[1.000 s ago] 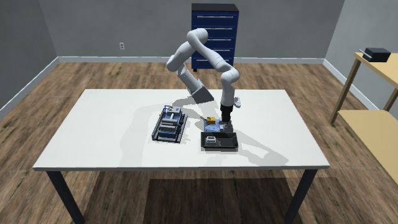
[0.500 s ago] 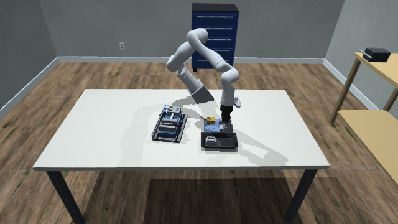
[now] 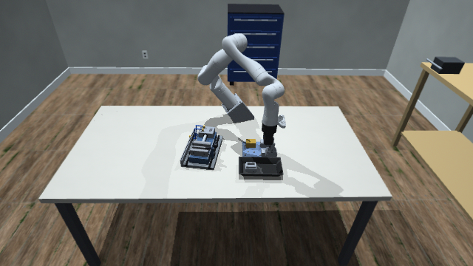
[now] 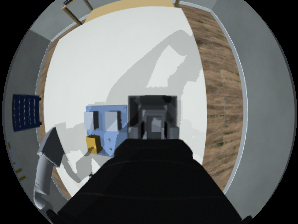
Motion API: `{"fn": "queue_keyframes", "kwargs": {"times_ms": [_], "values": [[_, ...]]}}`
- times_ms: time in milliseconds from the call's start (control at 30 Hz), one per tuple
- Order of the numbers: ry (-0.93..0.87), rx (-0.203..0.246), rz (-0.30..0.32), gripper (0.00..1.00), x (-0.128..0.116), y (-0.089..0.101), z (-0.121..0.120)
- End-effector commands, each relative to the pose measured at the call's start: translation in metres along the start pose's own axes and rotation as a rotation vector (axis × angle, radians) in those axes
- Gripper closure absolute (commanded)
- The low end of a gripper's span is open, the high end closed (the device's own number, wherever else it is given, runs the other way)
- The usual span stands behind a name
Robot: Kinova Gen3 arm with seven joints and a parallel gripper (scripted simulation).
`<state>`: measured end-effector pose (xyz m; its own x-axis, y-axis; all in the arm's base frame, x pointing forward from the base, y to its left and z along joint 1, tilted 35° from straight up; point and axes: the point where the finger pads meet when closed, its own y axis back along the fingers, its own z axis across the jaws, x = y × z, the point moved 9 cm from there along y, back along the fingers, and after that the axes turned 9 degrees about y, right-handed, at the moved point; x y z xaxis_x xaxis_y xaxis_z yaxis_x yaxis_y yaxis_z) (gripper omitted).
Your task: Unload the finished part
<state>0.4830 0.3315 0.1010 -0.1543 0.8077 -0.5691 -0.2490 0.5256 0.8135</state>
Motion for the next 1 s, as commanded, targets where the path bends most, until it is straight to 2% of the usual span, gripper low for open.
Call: {"fn": "queue_keyframes", "kwargs": {"times_ms": [0, 967], "values": [[-0.006, 0.004, 0.008, 1.00, 0.0039, -0.0001, -0.0031], [-0.007, 0.002, 0.009, 1.00, 0.0053, 0.0002, -0.0055]]}}
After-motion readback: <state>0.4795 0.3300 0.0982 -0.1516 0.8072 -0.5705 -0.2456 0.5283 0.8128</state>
